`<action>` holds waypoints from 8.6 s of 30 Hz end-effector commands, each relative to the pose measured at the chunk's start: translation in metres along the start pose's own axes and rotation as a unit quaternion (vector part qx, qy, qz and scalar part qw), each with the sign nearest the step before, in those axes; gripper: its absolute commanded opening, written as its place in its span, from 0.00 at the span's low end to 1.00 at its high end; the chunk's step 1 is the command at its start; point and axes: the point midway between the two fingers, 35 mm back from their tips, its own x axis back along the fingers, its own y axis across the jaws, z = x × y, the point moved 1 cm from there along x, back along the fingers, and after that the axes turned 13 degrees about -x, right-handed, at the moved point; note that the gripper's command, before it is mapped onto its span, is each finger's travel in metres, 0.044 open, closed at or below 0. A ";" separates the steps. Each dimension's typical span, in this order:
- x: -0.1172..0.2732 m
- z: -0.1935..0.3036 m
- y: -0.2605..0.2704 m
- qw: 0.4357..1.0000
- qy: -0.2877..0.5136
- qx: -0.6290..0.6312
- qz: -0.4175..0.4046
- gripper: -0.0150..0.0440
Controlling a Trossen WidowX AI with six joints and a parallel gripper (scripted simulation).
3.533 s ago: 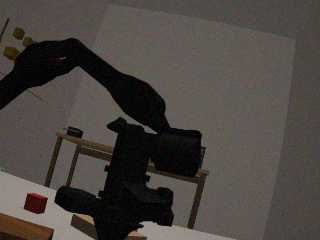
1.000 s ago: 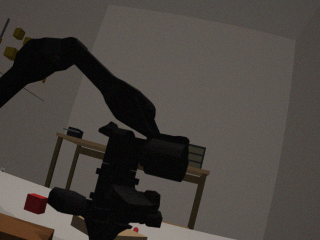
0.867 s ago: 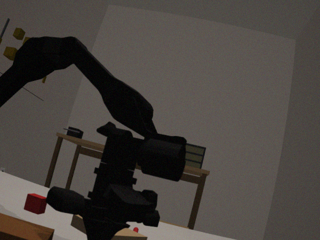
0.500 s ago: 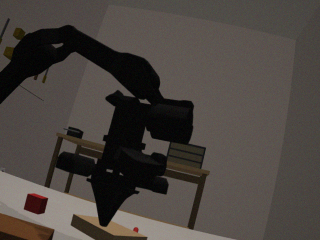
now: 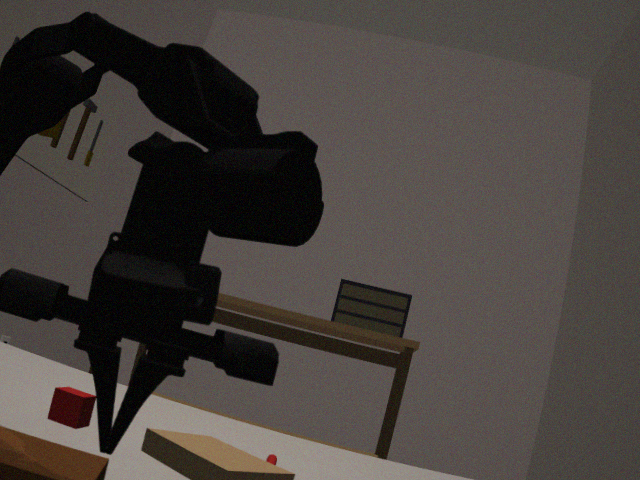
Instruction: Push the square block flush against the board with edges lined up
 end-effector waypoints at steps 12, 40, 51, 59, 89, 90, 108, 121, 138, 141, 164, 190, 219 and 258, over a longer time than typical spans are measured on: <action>-0.054 -0.018 -0.019 0.999 -0.002 -0.046 0.004 0.25; -0.054 0.012 -0.020 0.999 -0.001 -0.046 0.004 0.25; -0.054 0.025 -0.021 0.999 0.000 -0.046 0.004 0.25; -0.054 0.035 -0.022 0.999 0.000 -0.046 0.004 0.25; -0.054 0.071 -0.030 0.999 0.002 -0.046 0.004 0.25; -0.054 0.072 -0.030 0.999 0.002 -0.046 0.004 0.25; -0.054 0.093 -0.037 0.999 0.003 -0.046 0.005 0.25; -0.054 0.087 -0.037 0.999 0.003 -0.046 0.005 0.25; -0.055 0.060 -0.031 0.999 0.002 -0.046 0.004 0.25; -0.055 0.055 -0.031 0.999 0.001 -0.046 0.004 0.25; 0.001 0.048 -0.039 0.999 0.001 0.049 0.005 0.25; 0.003 0.048 -0.093 0.879 0.004 0.477 0.006 0.25; -0.001 0.058 -0.146 0.581 0.009 0.814 0.005 0.25; -0.056 0.072 -0.121 0.579 0.008 0.815 0.003 0.25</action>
